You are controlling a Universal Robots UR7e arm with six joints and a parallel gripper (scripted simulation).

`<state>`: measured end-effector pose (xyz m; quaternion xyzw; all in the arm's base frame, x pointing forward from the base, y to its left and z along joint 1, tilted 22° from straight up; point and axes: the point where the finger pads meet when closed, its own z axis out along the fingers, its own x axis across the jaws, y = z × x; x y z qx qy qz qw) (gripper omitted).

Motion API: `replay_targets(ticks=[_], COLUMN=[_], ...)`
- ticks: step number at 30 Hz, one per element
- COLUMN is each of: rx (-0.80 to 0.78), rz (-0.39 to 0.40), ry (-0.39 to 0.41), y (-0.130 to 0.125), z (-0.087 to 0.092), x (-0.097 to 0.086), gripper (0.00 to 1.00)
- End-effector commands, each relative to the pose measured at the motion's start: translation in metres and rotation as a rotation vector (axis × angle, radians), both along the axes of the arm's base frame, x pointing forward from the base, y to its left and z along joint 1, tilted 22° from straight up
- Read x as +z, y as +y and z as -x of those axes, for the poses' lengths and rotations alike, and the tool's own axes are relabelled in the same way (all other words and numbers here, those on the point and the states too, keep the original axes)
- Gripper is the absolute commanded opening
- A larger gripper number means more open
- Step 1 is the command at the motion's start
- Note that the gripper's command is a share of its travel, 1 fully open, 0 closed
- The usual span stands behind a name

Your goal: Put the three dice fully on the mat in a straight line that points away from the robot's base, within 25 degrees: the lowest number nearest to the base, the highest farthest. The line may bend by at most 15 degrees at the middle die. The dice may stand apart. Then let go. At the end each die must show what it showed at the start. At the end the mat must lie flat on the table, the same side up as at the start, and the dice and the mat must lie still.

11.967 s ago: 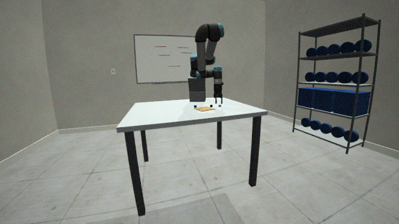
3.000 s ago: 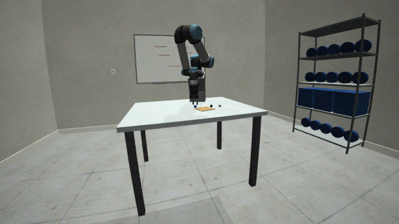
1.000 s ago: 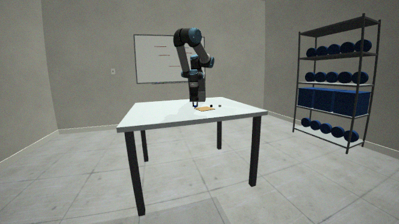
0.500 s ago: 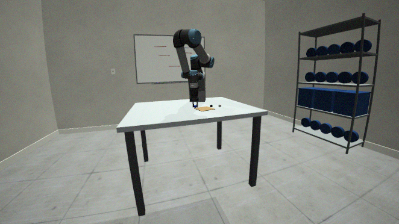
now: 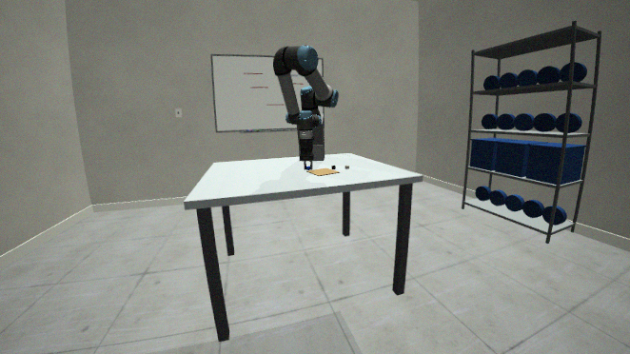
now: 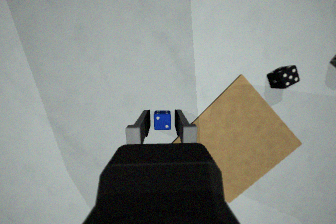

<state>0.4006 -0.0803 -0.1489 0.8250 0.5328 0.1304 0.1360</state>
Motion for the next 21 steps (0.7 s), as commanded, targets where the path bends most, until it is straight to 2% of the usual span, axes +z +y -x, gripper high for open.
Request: replay_targets(ticks=[1,12,13,21], rx=[0.0,0.0,0.0,0.0], rz=[0.001,0.001,0.001,0.001], ry=[-0.001,-0.001,-0.001,-0.001], y=[-0.0001,-0.0001,-0.0001,-0.0001], z=[-0.0002,-0.0002,-0.0002,-0.0002], x=[0.0004,0.0004,0.0004,0.0004], gripper=[0.7,0.7,0.4,0.4])
